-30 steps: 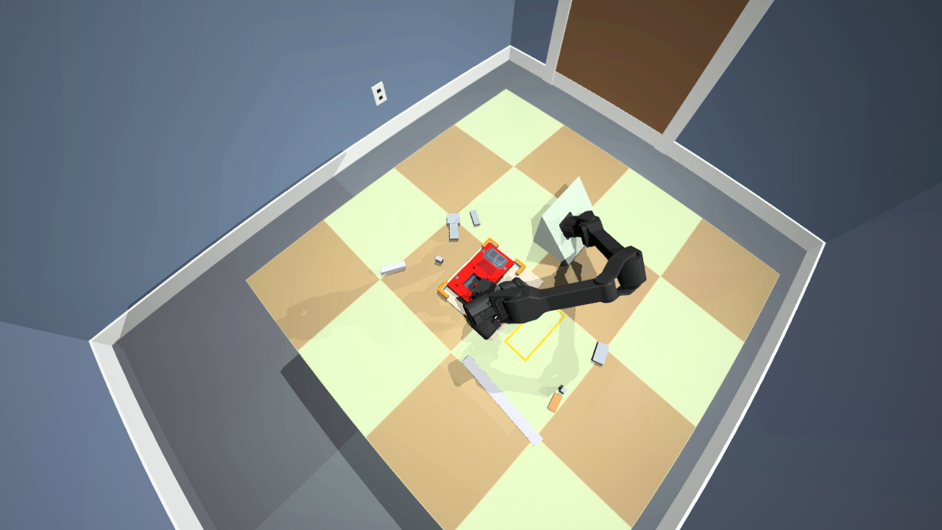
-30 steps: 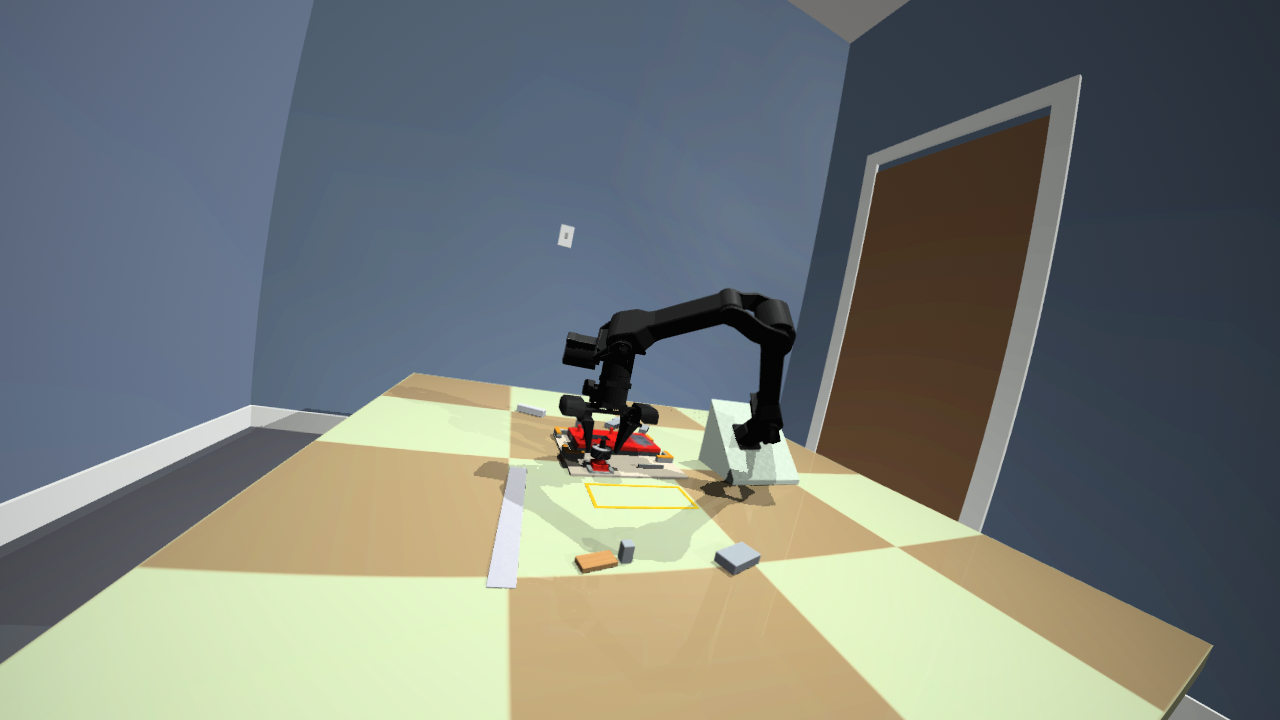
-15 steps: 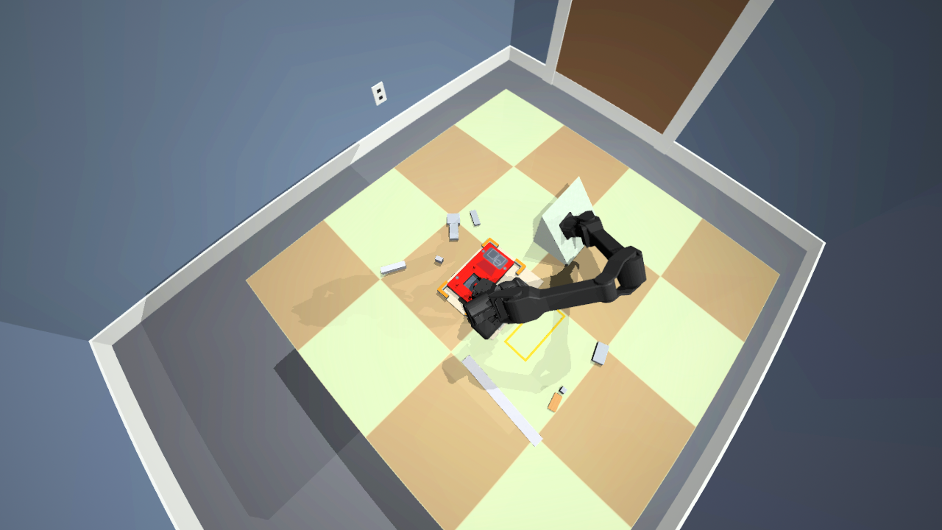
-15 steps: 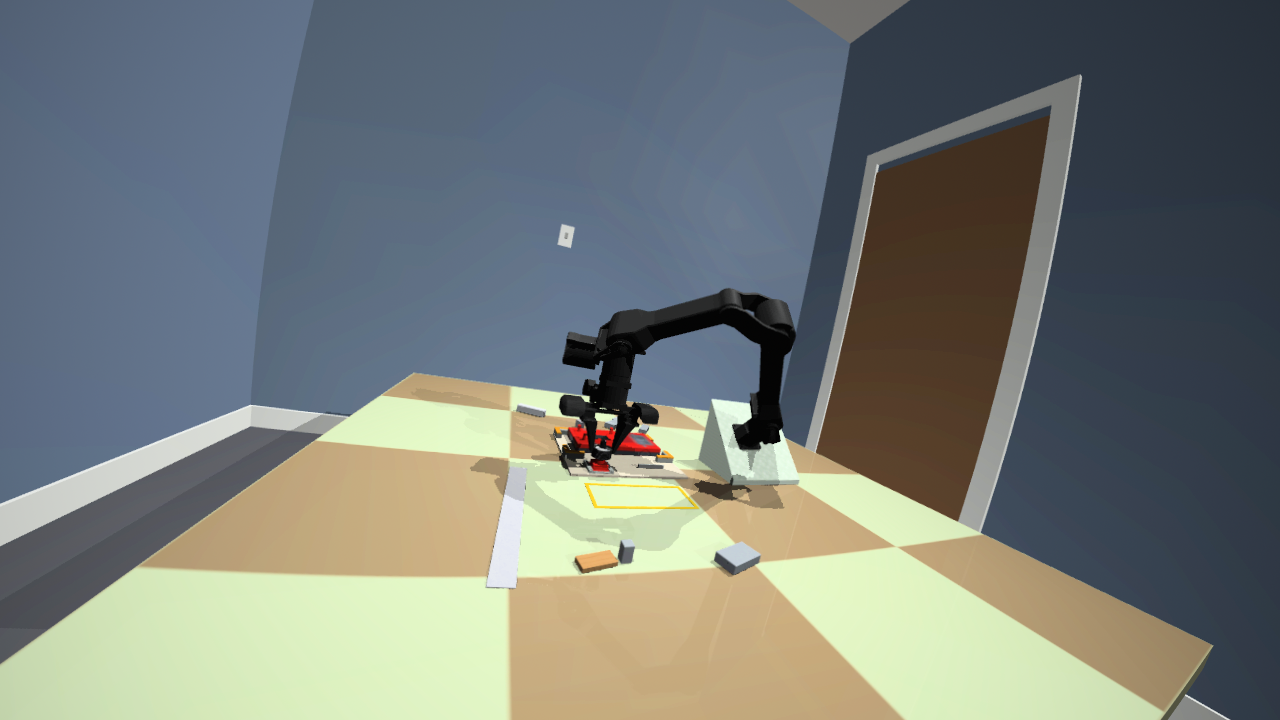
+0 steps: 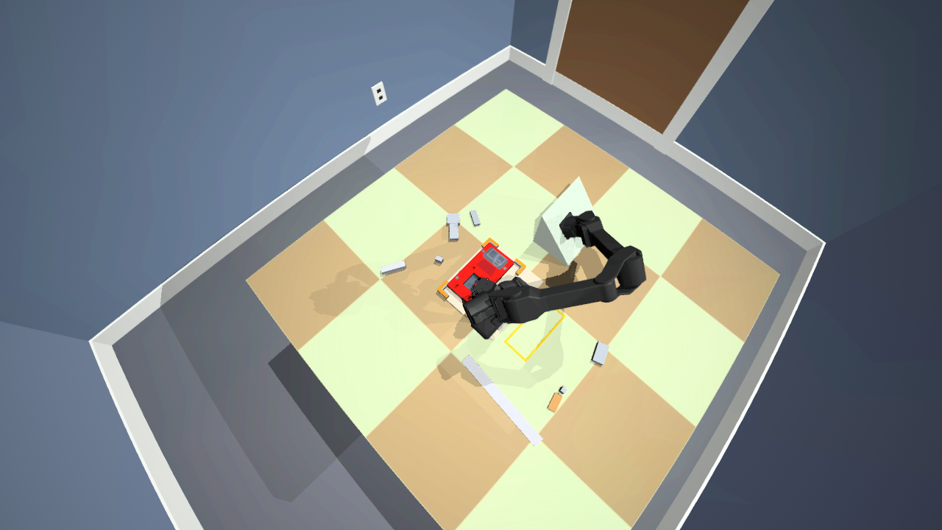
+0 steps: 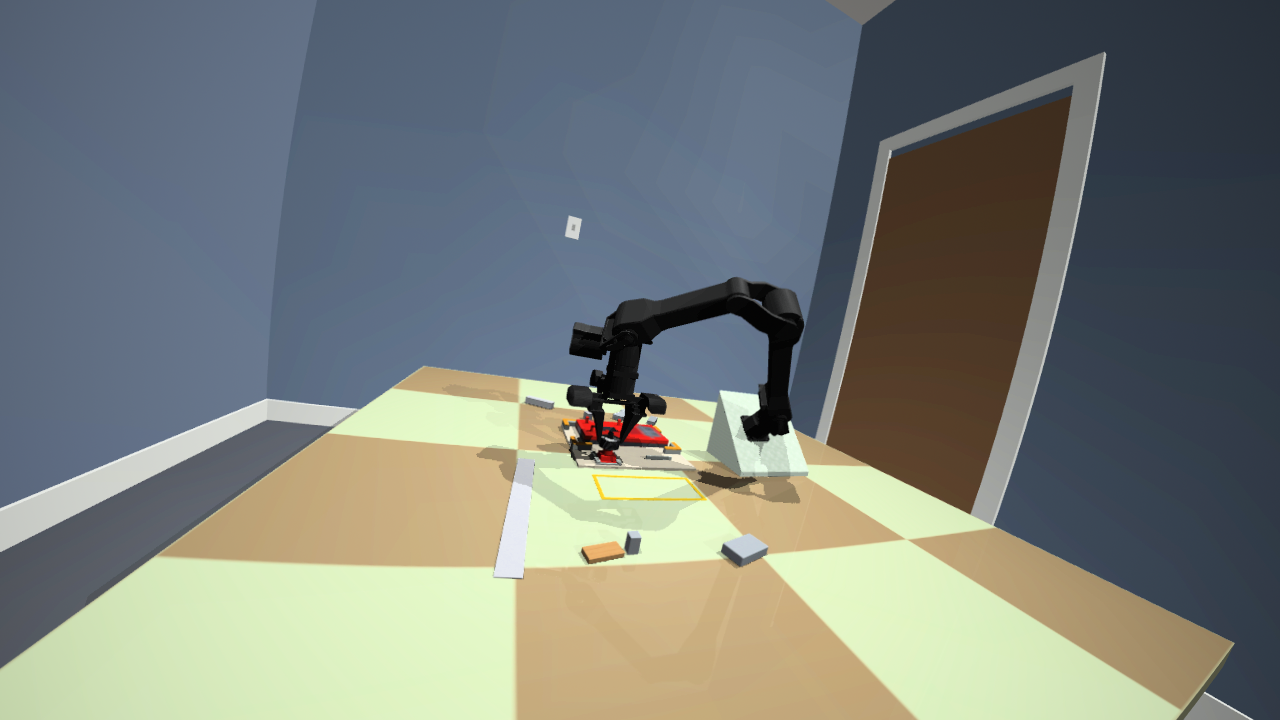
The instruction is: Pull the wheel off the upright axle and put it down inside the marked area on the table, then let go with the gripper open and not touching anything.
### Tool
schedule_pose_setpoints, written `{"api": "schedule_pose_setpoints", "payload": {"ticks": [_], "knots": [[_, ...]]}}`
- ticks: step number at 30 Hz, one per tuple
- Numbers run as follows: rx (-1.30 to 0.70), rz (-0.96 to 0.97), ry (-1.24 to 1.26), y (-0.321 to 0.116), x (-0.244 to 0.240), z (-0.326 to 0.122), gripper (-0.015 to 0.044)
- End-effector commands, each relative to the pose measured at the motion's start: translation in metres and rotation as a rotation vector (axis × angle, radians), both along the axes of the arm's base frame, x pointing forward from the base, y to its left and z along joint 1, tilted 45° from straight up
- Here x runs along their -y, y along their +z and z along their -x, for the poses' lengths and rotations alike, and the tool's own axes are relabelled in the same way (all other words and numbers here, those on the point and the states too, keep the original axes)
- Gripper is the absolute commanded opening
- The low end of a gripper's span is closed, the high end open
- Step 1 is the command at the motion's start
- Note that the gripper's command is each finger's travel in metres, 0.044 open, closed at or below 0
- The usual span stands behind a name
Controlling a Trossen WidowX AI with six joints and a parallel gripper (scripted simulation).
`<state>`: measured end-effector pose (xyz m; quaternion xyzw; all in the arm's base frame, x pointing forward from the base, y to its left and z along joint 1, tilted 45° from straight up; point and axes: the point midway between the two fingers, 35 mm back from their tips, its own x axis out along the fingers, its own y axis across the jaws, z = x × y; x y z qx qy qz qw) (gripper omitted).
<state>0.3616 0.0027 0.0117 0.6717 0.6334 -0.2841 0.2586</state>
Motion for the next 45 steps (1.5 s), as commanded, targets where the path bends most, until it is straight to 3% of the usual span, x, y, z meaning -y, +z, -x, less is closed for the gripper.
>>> {"api": "schedule_pose_setpoints", "payload": {"ticks": [1,45], "knots": [[0.001,0.002,-0.001,0.002,0.003,0.000,0.0000],[0.002,0.001,-0.005,0.012,0.013,0.001,0.0000]]}}
